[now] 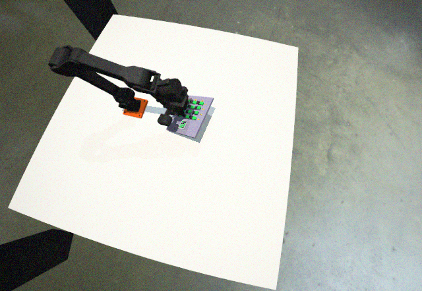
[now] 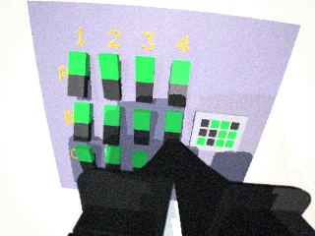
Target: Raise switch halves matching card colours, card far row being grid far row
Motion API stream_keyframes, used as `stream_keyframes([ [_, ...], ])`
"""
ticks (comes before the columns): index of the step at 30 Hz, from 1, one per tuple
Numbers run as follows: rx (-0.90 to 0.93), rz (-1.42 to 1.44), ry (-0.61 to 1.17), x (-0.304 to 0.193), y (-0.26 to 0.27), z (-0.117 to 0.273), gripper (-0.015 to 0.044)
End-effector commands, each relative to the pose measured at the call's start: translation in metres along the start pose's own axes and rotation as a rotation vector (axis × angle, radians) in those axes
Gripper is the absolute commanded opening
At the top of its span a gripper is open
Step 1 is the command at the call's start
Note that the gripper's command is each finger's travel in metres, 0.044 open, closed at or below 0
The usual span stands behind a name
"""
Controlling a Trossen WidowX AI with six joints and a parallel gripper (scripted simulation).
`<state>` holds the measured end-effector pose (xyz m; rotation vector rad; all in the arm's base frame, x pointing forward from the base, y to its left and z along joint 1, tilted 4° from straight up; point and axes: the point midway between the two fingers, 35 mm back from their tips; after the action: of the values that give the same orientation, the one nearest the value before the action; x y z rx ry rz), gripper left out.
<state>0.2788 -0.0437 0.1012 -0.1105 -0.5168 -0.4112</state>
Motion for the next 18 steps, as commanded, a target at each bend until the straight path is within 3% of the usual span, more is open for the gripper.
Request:
stream_keyframes([
  [1, 0.003, 0.004, 0.000, 0.0000, 0.0005, -0.0010, 0.0000],
  [18, 0.003, 0.004, -0.001, -0.0001, 0.0005, -0.0033, 0.0000],
])
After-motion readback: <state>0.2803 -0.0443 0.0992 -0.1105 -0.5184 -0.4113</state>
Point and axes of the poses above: the point midway between the two fingers, 35 mm back from their tips, its own z axis back along the fingers, its own y axis across the jaws, x = y × z, and after that the axes turned 8 degrees about -z, right-handed
